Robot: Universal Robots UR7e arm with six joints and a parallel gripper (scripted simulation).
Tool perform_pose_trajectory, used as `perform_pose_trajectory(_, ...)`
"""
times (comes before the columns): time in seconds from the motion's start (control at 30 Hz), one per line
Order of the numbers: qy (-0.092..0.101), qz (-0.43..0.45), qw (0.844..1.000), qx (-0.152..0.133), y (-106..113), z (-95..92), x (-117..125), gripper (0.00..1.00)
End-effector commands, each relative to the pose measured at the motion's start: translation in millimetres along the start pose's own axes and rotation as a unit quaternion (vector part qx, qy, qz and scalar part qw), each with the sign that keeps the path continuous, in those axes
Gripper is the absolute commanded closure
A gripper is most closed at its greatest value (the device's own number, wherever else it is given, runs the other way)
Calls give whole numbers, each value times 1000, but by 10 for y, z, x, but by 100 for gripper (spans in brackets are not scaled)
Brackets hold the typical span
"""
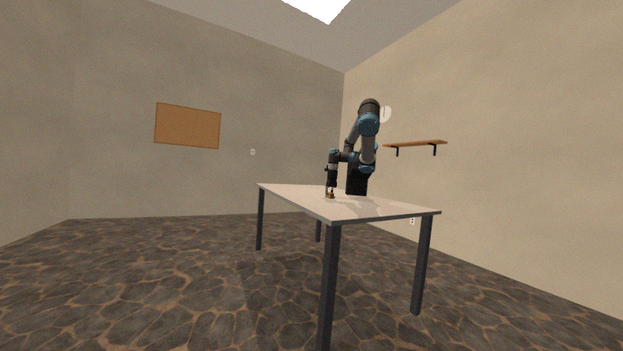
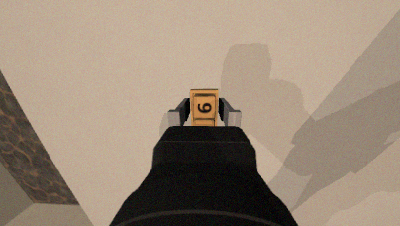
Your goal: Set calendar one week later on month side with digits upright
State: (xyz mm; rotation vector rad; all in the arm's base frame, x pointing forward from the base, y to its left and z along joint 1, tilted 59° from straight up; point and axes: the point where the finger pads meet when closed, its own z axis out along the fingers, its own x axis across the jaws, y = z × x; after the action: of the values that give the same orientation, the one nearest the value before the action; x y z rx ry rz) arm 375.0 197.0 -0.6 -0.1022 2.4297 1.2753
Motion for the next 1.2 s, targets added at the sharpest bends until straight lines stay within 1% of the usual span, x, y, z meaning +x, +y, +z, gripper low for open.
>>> perform_pose_trajectory(0.0,-1,-2,1000,1,-8,-58,-18,13)
perform_pose_trajectory(0.17,-1,-2,1000,1,-8,-92,-17,13)
perform_pose_trajectory(0.63,-1,-3,1000,2,-12,-329,-29,13)
perform_pose_trajectory(0.7,-1,-3,1000,2,-12,-329,-29,13)
perform_pose_trajectory(1.17,-1,-3,1000,2,-11,-621,-27,13)
